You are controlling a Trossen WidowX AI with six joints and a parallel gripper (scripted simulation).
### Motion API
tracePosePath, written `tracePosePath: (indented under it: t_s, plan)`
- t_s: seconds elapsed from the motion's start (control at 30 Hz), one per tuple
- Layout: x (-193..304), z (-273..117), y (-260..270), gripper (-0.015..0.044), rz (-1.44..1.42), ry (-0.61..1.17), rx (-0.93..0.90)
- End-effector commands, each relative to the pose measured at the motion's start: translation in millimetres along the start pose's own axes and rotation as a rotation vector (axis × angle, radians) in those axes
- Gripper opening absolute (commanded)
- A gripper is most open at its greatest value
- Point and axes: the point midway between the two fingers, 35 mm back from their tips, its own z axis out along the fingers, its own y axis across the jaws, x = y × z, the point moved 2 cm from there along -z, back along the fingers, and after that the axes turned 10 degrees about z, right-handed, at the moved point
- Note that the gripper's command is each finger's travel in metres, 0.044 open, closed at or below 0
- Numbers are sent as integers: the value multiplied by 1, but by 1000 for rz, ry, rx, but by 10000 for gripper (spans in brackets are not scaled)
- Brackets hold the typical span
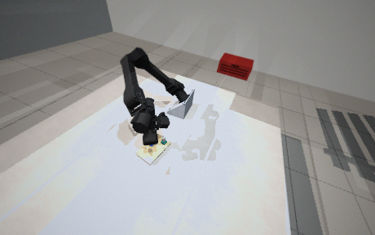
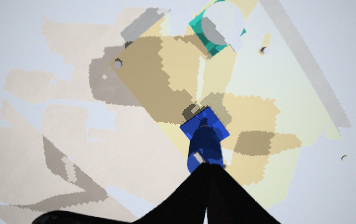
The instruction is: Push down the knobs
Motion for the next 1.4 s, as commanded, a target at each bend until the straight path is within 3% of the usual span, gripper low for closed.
tracePosePath:
  t_s: [0.0,1.37]
  plan:
    - [0,2,1,0,-6,3,-6]
    - [0,6,2,0,-6,4,-6]
